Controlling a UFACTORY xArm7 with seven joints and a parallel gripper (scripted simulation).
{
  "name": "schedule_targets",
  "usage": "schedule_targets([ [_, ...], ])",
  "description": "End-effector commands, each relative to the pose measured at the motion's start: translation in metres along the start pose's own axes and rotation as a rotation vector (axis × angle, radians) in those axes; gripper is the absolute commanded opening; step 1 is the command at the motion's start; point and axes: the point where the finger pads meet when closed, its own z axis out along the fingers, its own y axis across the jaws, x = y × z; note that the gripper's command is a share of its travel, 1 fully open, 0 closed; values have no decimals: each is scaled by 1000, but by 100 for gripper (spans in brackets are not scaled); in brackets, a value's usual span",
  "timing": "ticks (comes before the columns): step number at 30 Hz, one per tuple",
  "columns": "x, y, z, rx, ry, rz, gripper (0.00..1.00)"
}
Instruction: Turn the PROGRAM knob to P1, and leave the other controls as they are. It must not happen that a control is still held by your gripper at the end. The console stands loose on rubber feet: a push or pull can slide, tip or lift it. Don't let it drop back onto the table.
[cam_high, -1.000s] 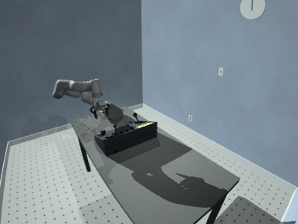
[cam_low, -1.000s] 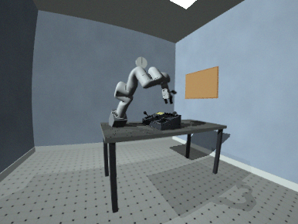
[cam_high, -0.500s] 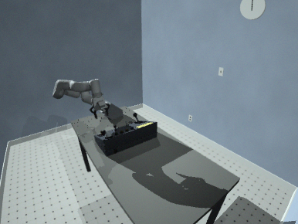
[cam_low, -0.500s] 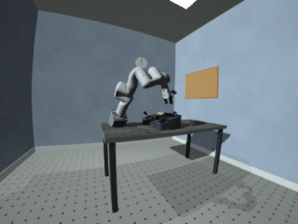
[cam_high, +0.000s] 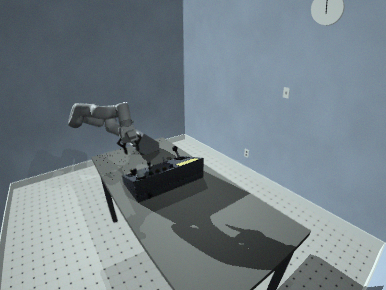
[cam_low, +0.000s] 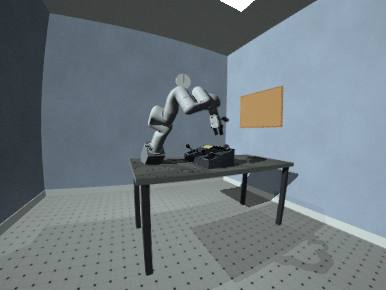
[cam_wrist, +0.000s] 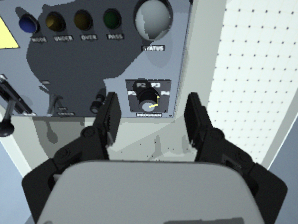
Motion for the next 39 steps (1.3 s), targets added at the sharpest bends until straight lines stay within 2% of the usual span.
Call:
schedule_targets([
  [1, 1, -1, -2, 1, 4, 0, 76],
  [3, -9, -2, -1, 5, -1, -2, 76],
  [5, -50, -7, 0, 15, -14, -6, 76],
  [6, -50, -7, 0, 15, -14, -6, 76],
  [7, -75, -9, 0, 15, -13, -6, 76],
  [10, -75, -9, 0, 15, -13, -6, 76],
  [12, -112, -11, -1, 5, -1, -2, 76],
  [14, -119, -11, -1, 2, 4, -1, 76],
  [39, -120, -11, -1, 1, 4, -1, 76],
])
